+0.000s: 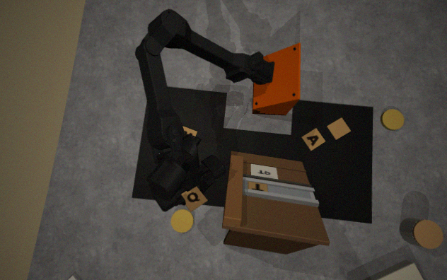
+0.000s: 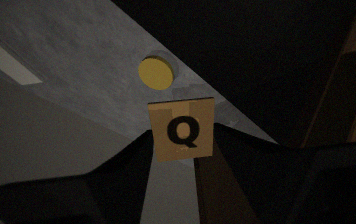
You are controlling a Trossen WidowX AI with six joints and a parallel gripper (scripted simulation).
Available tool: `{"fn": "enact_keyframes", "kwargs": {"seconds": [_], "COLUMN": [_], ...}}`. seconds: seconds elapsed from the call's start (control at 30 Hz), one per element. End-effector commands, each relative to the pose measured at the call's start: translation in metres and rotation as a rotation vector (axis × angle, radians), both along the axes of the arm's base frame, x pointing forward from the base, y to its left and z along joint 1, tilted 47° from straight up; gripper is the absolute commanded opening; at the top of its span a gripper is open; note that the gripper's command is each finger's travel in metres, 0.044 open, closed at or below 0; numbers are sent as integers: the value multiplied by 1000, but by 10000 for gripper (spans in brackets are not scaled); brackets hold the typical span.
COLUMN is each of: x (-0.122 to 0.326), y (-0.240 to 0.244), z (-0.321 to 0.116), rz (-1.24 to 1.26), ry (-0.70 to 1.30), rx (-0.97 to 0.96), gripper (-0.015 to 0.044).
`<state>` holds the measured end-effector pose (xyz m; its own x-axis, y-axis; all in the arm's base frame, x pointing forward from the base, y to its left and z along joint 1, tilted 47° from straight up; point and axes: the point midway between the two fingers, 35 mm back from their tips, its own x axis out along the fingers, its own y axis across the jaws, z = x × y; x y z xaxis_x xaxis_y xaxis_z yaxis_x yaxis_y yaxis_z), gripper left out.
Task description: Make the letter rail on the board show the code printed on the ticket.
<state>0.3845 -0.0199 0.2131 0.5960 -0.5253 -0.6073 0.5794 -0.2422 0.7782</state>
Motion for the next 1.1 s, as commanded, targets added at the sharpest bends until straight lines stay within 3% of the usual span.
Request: {"fn": "enact_keyframes", "kwargs": {"seconds": [0.0,1.07], "x": [9,57], "y": [14,142], "z": [8,65], "rz": [43,473], "ry": [-45,-309], "rx": [11,78], "gripper": [0,0]}}
